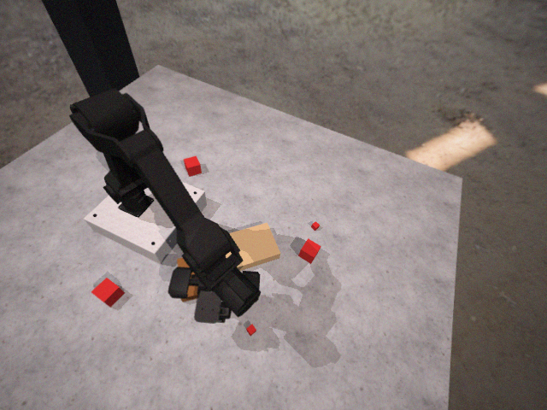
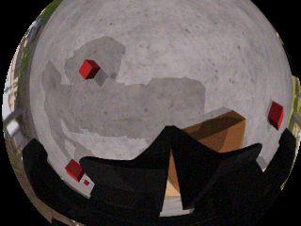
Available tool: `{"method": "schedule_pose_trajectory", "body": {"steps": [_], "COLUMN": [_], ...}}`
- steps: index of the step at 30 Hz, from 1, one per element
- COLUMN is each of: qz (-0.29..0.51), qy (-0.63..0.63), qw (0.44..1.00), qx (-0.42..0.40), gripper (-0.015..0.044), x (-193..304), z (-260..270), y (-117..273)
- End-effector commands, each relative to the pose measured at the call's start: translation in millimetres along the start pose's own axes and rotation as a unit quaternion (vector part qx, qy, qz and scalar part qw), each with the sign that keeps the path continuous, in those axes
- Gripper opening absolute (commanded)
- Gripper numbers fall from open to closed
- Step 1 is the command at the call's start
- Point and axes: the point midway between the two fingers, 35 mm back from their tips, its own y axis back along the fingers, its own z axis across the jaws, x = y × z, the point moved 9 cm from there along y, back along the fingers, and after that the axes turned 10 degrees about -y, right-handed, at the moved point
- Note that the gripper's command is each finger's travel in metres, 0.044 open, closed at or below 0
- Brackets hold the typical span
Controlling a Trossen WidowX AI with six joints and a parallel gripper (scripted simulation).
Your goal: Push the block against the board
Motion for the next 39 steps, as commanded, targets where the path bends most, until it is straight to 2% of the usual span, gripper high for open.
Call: {"method": "schedule_pose_trajectory", "body": {"steps": [1, 24, 26, 29, 35, 39], "qz": [-0.003, -0.005, -0.004, -0.005, -0.005, -0.004], "qy": [-0.003, -0.003, -0.004, -0.003, -0.001, 0.055], "qw": [1.000, 1.000, 1.000, 1.000, 1.000, 0.998], "qx": [0.007, 0.007, 0.006, 0.006, 0.006, 0.006], "gripper": [0.0000, 0.0000, 0.0000, 0.0000, 0.0000, 0.0000], "x": [-11, -46, -42, -41, -40, -30], "z": [1, 9, 9, 9, 9, 13], "y": [-6, -6, 6, 46, 49, 49]}}
